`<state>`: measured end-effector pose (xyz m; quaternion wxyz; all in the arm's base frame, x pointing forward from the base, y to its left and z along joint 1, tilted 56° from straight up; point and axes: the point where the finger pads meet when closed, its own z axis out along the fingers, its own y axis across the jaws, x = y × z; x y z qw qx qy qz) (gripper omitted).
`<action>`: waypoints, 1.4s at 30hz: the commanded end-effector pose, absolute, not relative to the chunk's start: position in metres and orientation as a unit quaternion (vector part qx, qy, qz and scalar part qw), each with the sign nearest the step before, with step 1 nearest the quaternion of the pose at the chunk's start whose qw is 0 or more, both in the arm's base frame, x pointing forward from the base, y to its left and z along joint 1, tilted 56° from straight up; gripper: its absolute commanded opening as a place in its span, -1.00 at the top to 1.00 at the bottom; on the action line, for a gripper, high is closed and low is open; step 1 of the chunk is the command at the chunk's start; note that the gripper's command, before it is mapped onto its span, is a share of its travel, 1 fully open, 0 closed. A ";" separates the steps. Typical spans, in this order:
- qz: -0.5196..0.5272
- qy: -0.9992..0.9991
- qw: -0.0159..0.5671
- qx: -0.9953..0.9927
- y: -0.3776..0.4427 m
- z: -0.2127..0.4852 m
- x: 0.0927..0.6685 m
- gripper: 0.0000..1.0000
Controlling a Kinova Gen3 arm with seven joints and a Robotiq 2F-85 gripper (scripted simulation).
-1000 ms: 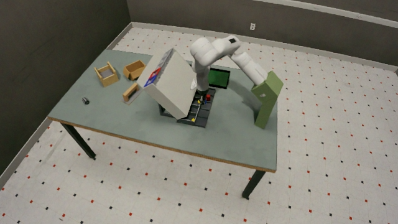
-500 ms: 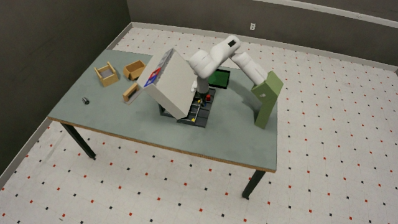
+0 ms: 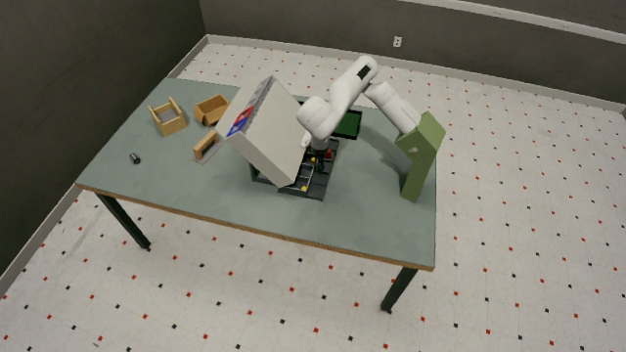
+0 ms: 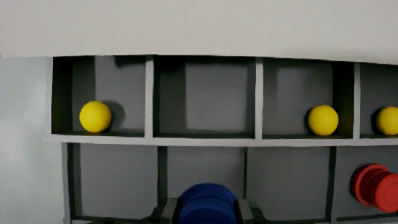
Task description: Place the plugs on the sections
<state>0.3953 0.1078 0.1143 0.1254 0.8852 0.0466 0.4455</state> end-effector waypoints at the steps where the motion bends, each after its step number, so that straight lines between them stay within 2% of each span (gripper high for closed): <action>1: 0.457 0.058 0.105 0.881 0.108 0.112 0.398 1.00; 10: 0.457 0.058 0.105 0.881 0.108 0.112 0.398 1.00; 11: 0.447 0.049 0.120 0.885 0.104 0.097 0.419 1.00; 27: 0.447 0.049 0.120 0.885 0.104 0.097 0.419 1.00; 28: 0.447 0.049 0.120 0.885 0.101 0.083 0.439 1.00; 42: 0.447 0.049 0.120 0.885 0.101 0.083 0.439 1.00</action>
